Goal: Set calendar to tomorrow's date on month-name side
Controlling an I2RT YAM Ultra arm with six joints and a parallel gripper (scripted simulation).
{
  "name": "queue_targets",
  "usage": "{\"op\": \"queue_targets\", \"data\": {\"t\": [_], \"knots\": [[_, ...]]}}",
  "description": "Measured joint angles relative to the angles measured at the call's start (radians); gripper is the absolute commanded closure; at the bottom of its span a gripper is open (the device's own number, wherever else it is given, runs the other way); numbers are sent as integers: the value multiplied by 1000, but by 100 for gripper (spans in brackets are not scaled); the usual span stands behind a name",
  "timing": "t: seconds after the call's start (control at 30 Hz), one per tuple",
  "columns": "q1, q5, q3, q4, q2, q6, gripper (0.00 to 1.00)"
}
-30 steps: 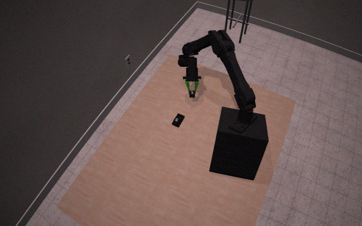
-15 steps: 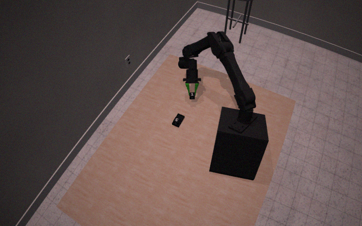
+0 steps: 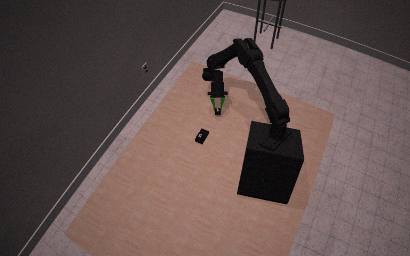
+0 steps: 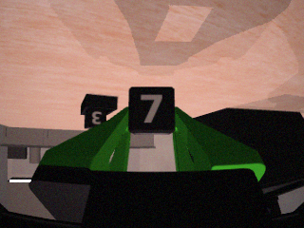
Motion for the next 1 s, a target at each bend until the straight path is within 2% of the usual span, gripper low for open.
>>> {"op": "queue_targets", "data": {"t": [0.5,1.0], "knots": [[-11,4,22,23,43,-13,74],[-14,5,29,27,52,-17,74]]}}
